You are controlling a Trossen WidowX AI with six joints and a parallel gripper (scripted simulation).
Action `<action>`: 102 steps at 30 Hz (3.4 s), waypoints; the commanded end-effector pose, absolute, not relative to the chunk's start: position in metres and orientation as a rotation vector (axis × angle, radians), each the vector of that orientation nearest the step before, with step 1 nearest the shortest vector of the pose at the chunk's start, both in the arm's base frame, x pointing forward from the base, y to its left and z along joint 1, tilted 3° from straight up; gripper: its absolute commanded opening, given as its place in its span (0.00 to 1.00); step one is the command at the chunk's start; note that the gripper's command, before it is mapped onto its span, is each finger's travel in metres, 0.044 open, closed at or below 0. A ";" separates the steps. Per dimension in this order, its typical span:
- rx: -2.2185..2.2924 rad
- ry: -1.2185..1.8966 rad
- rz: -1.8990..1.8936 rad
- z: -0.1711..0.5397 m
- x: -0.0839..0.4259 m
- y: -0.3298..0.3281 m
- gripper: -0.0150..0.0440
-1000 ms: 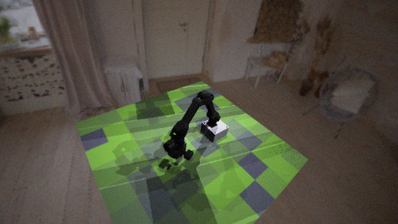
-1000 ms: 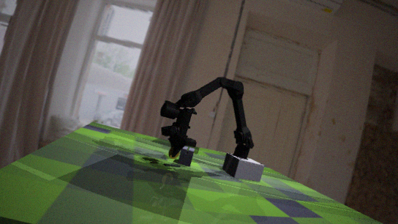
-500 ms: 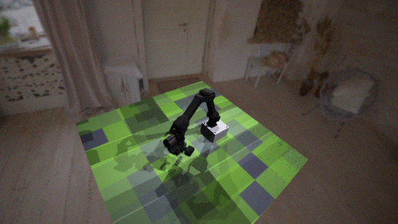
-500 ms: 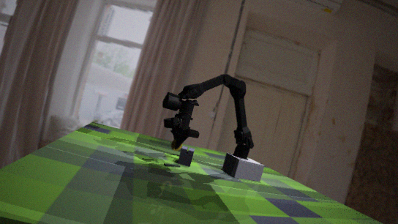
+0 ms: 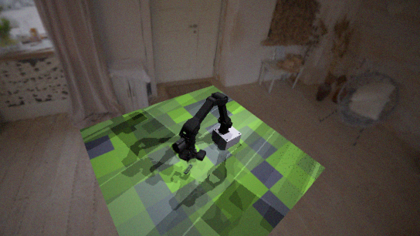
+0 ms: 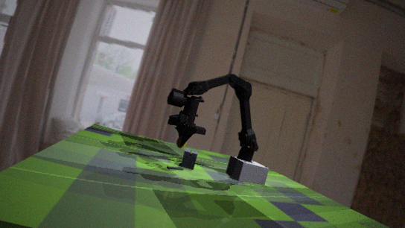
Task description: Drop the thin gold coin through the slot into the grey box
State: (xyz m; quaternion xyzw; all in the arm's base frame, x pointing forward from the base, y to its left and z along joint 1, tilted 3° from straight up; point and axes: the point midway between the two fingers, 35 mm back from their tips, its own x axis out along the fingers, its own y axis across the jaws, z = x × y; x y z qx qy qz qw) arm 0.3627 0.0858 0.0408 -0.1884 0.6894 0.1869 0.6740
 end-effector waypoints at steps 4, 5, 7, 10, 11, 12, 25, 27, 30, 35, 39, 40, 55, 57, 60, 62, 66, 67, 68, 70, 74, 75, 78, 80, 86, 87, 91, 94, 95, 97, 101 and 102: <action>-0.589 1.511 0.588 0.042 0.364 0.084 0.25; -0.614 1.504 0.614 0.042 0.364 0.084 0.25; -0.666 1.488 0.667 0.042 0.365 0.083 0.25; -0.742 1.462 0.745 0.042 0.365 0.082 0.25; -0.768 1.453 0.771 0.042 0.365 0.082 0.25; -0.793 1.443 0.797 0.042 0.365 0.081 0.25; -0.982 1.359 0.990 0.043 0.366 0.079 0.25; -0.982 1.359 0.990 0.043 0.364 0.076 0.25; -0.982 1.359 0.990 0.044 0.361 0.069 0.25; -0.983 1.360 0.989 0.045 0.353 0.058 0.25; -0.984 1.361 0.989 0.046 0.347 0.049 0.25; -0.984 1.361 0.989 0.046 0.346 0.047 0.25; -0.980 1.370 0.980 0.047 0.320 0.017 0.25; -0.981 1.370 0.981 0.047 0.317 0.014 0.25; -0.982 1.369 0.983 0.047 0.311 0.008 0.25; -0.983 1.369 0.984 0.046 0.307 0.005 0.25; -0.984 1.368 0.986 0.046 0.299 -0.002 0.25; -0.985 1.368 0.987 0.046 0.297 -0.004 0.25; -0.985 1.368 0.988 0.045 0.295 -0.006 0.25; -0.986 1.368 0.989 0.045 0.291 -0.009 0.25; -0.987 1.367 0.991 0.044 0.284 -0.014 0.25; -0.987 1.367 0.991 0.044 0.284 -0.014 0.25; -0.981 1.368 0.989 0.045 0.287 -0.012 0.25; -0.980 1.369 0.989 0.045 0.288 -0.011 0.25; -0.980 1.369 0.989 0.045 0.288 -0.011 0.25; -0.980 1.369 0.989 0.045 0.288 -0.011 0.25; -0.980 1.369 0.989 0.045 0.286 -0.013 0.25; -0.982 1.368 0.991 0.044 0.284 -0.015 0.25; -0.983 1.367 0.992 0.044 0.284 -0.015 0.25; -0.986 1.366 0.995 0.043 0.283 -0.015 0.25; -0.984 1.366 0.993 0.044 0.284 -0.015 0.25; -0.983 1.366 0.992 0.044 0.284 -0.015 0.25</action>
